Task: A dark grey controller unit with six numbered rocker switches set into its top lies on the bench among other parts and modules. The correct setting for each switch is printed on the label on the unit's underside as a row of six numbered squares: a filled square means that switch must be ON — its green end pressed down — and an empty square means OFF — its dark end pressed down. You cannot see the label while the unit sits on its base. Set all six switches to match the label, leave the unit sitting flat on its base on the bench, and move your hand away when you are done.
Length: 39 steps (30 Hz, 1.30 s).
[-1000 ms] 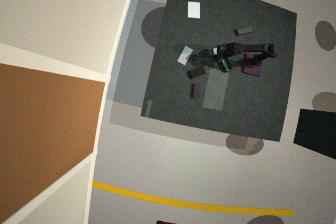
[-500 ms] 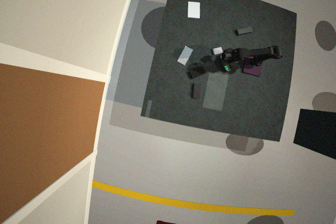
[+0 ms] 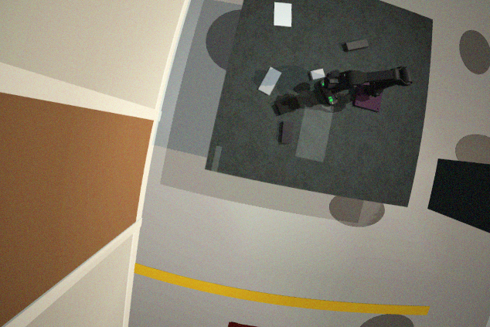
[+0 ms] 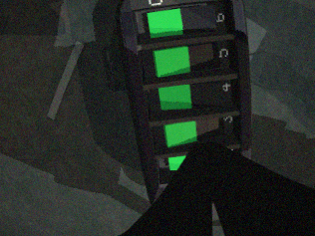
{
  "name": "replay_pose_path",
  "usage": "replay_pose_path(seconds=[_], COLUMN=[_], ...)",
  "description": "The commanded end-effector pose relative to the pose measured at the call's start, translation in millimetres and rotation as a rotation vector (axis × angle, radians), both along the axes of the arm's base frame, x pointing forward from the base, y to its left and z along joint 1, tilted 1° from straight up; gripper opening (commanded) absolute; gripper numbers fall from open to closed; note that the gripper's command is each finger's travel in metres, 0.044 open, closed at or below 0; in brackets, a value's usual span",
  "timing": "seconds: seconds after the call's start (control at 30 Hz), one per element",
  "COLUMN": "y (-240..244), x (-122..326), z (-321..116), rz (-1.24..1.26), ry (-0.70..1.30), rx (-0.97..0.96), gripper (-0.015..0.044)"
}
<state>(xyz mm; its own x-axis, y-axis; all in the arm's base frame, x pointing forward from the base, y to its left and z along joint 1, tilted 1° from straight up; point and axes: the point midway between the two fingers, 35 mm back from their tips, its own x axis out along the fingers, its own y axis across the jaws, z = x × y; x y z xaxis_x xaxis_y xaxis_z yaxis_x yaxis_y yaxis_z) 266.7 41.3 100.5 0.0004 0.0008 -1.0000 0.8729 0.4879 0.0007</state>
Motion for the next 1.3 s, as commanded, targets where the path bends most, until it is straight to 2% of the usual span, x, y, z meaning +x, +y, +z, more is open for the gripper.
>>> replay_pose_path(seconds=[0.0,0.27,0.77,1.0,1.17,1.27], y=[-0.1,-20.6,-20.8,-20.9,-20.9,-20.9], x=[-2.0,-39.5,-39.1,-38.8,-39.0,-39.0], z=[-0.1,-28.3,-28.9,19.5,21.1,21.1], rz=[-0.004,-0.004,-0.008,-0.008,-0.008,-0.008], ry=[0.002,0.004,0.014,0.014,0.014,0.014], rx=[0.004,0.002,-0.001,-0.001,-0.001,-0.001], gripper=[0.0000,0.0000,0.0000,0.0184,0.0315,0.0236])
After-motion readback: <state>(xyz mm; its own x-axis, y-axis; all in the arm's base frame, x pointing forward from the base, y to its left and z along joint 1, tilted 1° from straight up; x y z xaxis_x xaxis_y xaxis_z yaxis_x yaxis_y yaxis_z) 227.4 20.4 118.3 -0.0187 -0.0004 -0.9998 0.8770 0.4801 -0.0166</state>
